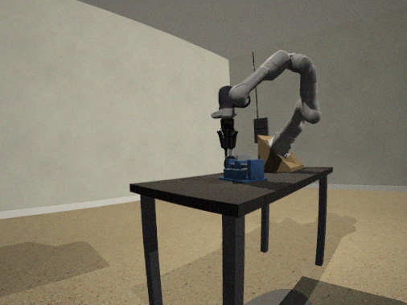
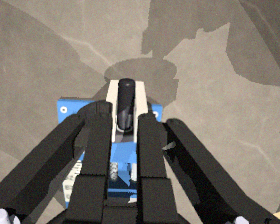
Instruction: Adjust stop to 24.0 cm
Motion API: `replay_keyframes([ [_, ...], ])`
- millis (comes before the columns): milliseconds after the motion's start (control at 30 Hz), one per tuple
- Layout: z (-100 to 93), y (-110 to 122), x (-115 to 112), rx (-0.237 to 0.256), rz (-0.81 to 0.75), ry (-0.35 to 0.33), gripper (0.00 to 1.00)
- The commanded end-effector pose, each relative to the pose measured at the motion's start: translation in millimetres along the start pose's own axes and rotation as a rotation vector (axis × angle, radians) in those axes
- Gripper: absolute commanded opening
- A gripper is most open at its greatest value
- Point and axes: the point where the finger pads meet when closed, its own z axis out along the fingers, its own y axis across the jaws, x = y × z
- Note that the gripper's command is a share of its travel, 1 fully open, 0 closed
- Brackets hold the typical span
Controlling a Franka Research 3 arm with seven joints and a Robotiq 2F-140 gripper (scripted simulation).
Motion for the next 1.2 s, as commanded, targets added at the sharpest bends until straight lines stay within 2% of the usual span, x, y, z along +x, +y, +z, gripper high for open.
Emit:
replay_keyframes([
  [0,-0.7,-7.0,0.7,0.006,0.006,0.007,0.04],
  [1167,1.5,-21.6,0.7,0.006,0.006,0.007,0.04],
])
